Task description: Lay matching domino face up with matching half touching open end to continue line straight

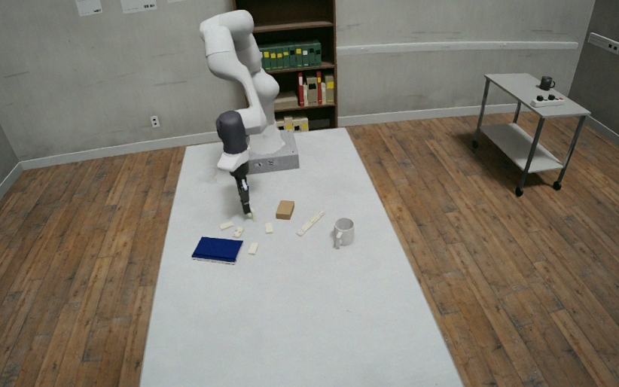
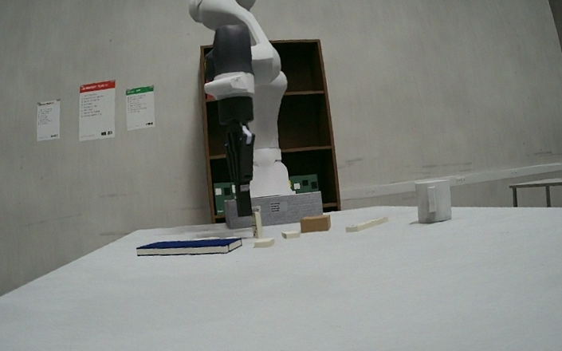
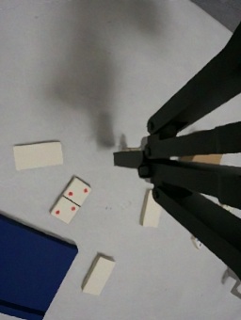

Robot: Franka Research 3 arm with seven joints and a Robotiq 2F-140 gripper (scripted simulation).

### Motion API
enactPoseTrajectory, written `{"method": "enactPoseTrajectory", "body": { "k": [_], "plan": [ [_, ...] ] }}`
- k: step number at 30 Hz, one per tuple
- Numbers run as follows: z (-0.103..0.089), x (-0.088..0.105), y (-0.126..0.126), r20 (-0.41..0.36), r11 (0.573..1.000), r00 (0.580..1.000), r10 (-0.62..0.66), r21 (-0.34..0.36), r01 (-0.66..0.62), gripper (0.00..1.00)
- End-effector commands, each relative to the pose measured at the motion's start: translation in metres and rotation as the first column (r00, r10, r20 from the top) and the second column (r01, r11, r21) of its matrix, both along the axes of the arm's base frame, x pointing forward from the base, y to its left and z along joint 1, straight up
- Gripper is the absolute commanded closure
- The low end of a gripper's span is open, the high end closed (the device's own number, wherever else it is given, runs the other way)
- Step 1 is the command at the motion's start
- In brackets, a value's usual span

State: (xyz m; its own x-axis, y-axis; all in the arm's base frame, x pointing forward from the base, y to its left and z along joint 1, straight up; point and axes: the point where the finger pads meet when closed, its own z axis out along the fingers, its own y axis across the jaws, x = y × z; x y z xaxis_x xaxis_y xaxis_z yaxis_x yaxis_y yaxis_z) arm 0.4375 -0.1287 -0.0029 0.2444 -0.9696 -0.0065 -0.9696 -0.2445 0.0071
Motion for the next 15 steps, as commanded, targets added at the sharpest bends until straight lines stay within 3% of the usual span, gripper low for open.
{"method": "enactPoseTrajectory", "body": {
  "k": [1, 15],
  "plan": [
    [0.001, 0.001, 0.004, 0.005, 1.000, 1.000, -0.023, 0.000, 0.023, 0.90],
    [0.001, -0.005, 0.028, 0.005, 1.000, 1.000, -0.023, 0.000, 0.023, 0.90]
  ]
}}
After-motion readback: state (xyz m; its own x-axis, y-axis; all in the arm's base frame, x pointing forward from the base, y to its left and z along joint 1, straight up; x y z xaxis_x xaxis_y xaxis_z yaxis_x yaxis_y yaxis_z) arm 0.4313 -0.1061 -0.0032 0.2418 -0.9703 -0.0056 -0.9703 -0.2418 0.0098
